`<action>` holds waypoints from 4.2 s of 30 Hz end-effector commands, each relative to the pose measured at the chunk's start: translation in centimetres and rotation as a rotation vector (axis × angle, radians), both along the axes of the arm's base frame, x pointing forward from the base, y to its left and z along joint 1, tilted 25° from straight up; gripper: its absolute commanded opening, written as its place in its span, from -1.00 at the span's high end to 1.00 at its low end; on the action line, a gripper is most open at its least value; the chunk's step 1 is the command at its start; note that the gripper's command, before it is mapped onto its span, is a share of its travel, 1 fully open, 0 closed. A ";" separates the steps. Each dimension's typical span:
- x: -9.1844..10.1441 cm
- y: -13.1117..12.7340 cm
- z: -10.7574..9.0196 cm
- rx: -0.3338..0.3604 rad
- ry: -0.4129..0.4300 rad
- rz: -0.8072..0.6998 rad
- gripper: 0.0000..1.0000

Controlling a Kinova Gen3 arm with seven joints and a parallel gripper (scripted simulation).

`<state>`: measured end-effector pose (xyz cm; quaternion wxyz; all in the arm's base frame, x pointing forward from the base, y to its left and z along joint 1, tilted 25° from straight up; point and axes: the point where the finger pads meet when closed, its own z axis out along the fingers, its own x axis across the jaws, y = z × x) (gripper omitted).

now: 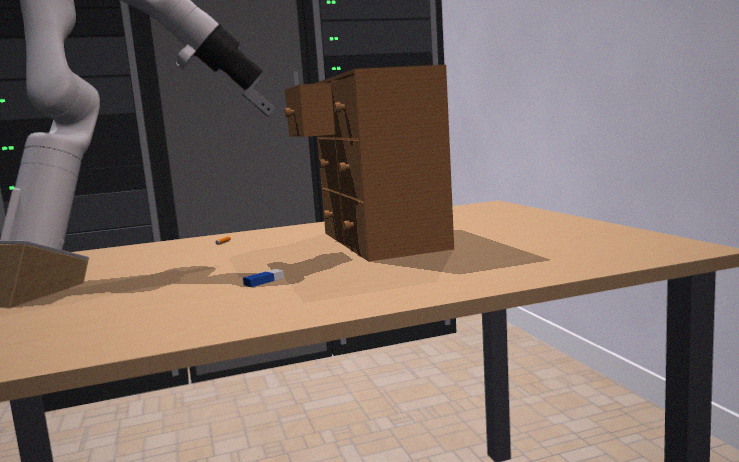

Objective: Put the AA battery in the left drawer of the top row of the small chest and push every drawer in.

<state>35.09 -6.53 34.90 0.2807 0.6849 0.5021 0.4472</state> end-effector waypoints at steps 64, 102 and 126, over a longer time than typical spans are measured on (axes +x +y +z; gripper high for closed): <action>8.0 -1.8 2.2 -0.003 0.003 -0.003 1.00; 8.1 -1.8 2.1 -0.003 0.005 -0.003 1.00; 8.3 -1.9 2.3 -0.004 0.003 -0.003 1.00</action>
